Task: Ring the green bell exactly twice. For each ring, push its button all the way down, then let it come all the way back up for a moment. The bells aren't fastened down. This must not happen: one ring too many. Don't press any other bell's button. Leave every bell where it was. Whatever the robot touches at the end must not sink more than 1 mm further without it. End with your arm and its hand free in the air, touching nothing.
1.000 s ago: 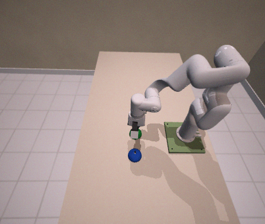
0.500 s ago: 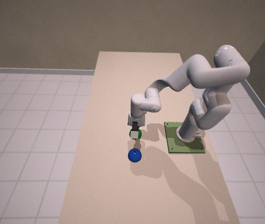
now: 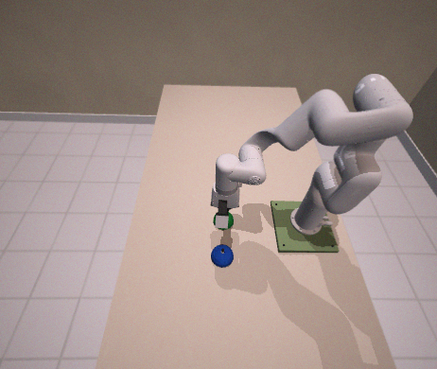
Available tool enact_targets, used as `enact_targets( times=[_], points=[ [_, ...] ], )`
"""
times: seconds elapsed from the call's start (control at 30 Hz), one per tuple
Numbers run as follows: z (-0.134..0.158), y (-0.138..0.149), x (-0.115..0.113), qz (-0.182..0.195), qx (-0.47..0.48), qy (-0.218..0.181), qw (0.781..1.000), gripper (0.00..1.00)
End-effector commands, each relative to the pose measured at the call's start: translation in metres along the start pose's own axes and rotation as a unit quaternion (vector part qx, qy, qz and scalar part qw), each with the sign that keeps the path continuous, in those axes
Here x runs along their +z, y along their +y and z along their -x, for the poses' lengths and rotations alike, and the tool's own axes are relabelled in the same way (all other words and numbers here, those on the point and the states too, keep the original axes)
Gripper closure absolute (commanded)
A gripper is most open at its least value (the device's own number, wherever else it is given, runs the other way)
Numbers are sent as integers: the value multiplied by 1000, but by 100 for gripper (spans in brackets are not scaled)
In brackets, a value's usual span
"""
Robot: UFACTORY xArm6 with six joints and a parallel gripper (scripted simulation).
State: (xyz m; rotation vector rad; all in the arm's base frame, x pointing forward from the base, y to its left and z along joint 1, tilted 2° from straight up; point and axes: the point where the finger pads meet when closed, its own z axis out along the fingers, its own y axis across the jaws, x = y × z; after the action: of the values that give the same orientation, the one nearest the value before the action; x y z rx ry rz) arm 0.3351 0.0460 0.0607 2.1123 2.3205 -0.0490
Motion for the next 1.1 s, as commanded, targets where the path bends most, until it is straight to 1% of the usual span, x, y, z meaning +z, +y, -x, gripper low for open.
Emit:
enact_targets(
  times=[0.0, 1.07],
  points=[
    [0, 2, -2, 2, 0, 0, 1000, 100],
    [0, 2, -6, 2, 0, 0, 1000, 100]
  ],
)
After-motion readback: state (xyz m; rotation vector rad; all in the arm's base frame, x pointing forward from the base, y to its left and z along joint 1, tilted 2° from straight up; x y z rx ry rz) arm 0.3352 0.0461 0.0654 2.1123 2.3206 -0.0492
